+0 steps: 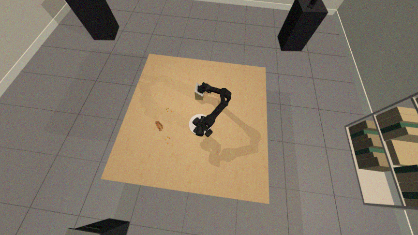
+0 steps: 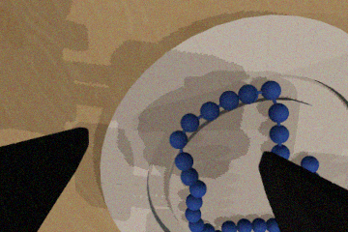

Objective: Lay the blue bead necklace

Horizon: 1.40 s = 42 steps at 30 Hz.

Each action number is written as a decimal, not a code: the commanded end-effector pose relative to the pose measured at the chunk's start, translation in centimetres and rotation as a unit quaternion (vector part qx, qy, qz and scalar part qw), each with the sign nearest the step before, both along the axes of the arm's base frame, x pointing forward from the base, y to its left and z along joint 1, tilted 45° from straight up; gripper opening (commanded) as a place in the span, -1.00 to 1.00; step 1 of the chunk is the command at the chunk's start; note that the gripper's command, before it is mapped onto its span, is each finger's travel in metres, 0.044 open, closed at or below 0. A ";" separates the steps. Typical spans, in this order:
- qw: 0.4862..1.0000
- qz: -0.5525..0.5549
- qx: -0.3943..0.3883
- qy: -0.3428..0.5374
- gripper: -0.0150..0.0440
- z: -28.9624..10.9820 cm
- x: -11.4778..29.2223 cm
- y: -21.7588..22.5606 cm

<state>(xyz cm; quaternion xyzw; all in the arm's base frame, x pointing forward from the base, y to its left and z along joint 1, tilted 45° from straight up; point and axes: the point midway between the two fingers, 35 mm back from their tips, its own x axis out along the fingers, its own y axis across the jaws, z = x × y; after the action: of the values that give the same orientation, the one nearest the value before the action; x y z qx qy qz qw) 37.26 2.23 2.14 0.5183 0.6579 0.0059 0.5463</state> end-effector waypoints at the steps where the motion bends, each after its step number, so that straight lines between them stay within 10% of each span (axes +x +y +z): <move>1: 1.000 0.001 -0.001 -0.001 1.00 0.0 0.0 -0.1; 14: 0.977 0.152 -0.030 -0.146 -0.07 2.3 -1.5 -1.9; 42: 0.977 0.151 -0.030 -0.148 -0.08 0.2 -1.0 0.1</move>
<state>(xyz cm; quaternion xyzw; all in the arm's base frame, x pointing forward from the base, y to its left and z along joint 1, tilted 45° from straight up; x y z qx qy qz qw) 36.38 1.88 2.80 0.3880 0.6386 0.1457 0.6484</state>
